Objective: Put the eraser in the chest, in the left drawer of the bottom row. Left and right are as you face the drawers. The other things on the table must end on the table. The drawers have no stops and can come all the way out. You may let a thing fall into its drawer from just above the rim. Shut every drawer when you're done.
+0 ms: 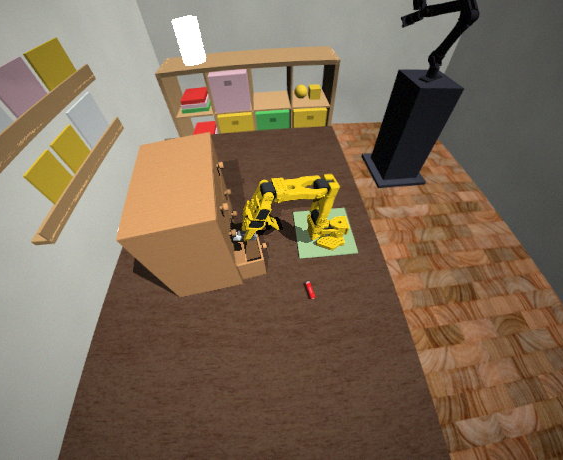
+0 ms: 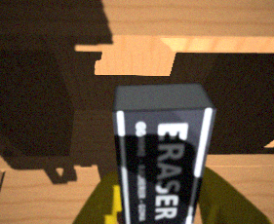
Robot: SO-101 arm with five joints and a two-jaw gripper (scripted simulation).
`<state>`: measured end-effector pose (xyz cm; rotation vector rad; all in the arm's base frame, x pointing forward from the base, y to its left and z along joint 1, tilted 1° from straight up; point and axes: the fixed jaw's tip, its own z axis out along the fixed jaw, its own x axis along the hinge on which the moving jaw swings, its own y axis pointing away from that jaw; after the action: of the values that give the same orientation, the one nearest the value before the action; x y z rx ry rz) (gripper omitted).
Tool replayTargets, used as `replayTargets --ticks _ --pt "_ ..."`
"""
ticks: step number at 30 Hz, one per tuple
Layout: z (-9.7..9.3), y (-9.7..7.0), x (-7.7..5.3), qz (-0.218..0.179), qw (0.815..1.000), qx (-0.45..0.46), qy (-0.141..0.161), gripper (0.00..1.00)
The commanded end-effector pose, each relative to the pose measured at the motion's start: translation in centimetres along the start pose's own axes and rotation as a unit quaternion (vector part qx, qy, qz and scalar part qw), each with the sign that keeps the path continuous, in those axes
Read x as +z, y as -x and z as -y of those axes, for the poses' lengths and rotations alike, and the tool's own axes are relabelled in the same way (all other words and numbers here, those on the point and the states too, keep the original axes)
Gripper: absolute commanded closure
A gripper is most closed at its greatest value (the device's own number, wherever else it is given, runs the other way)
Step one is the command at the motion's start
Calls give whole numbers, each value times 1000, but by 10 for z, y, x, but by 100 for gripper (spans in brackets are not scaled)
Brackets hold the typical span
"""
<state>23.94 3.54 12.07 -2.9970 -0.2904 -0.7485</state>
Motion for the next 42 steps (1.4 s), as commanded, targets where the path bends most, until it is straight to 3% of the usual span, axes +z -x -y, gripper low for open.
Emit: replayTargets --ticks 1,42 --pt "3 -11 -7 -24 1000 -5 -4 100" --pt "5 -14 -11 -24 1000 -8 -5 100"
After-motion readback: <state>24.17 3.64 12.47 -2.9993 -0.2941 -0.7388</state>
